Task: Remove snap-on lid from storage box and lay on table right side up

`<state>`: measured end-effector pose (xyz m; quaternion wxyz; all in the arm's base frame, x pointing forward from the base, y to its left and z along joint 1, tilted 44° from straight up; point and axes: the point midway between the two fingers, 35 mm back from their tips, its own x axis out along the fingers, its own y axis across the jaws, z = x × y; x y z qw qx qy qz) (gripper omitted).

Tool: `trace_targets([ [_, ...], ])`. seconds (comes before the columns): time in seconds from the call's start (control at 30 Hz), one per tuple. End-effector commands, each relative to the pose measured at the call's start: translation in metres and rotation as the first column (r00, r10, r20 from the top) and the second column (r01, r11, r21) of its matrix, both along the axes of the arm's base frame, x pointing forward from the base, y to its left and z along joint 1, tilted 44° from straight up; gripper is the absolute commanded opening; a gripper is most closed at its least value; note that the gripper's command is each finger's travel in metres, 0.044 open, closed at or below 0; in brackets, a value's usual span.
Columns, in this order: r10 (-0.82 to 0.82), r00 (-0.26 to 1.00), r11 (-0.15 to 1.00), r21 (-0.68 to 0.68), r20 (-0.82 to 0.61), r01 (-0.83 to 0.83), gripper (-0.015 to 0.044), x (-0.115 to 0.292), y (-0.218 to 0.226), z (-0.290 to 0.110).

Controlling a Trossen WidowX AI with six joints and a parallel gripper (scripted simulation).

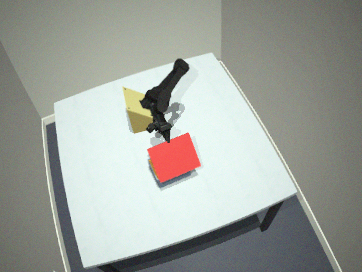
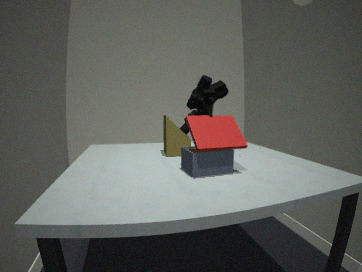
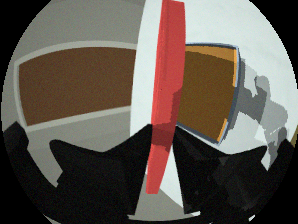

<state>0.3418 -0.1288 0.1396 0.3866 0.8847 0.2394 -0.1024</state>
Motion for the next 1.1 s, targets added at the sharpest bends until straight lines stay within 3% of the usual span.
trace_targets([
  [0.0,-0.011,1.000,1.000,-0.003,-0.001,0.011,0.0000,-0.002,0.005,0.006],
  [1.07,-0.011,1.000,1.000,0.000,-0.002,0.011,0.0000,-0.010,0.052,0.048],
])
